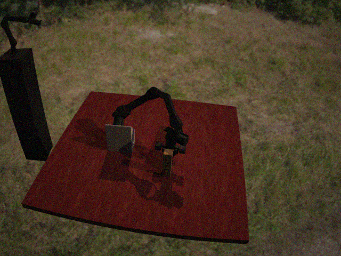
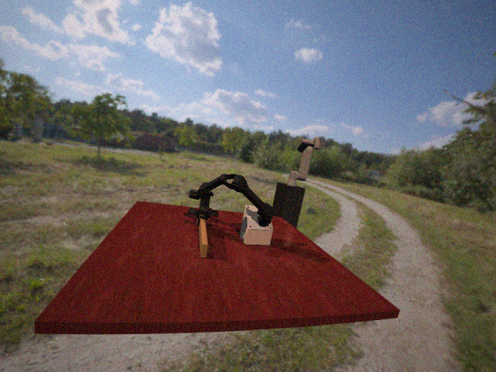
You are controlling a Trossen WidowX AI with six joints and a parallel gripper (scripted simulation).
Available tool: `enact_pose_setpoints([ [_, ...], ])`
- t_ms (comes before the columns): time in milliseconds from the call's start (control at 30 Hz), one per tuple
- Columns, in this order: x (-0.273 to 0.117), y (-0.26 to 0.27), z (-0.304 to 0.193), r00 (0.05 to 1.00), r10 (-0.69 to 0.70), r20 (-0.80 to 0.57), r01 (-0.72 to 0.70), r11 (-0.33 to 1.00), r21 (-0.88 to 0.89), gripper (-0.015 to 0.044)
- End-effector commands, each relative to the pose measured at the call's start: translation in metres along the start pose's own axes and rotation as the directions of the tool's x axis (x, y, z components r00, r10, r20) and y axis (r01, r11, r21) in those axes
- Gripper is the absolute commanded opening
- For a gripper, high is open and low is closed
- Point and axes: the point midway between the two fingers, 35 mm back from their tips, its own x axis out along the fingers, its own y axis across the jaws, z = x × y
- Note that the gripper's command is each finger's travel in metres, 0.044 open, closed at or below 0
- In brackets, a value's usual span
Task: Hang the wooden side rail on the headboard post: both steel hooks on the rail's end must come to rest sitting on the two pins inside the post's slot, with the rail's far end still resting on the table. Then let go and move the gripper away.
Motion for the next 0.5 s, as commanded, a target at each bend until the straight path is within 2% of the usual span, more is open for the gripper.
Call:
enact_pose_setpoints([
  [0,-0.0017,0.0,-0.0034,1.0,-0.006,-0.008,0.006,1.0,0.007,0.0],
  [467,0.0006,0.0,-0.0034,1.0,-0.006,-0.008,0.006,1.0,0.007,0.0],
])
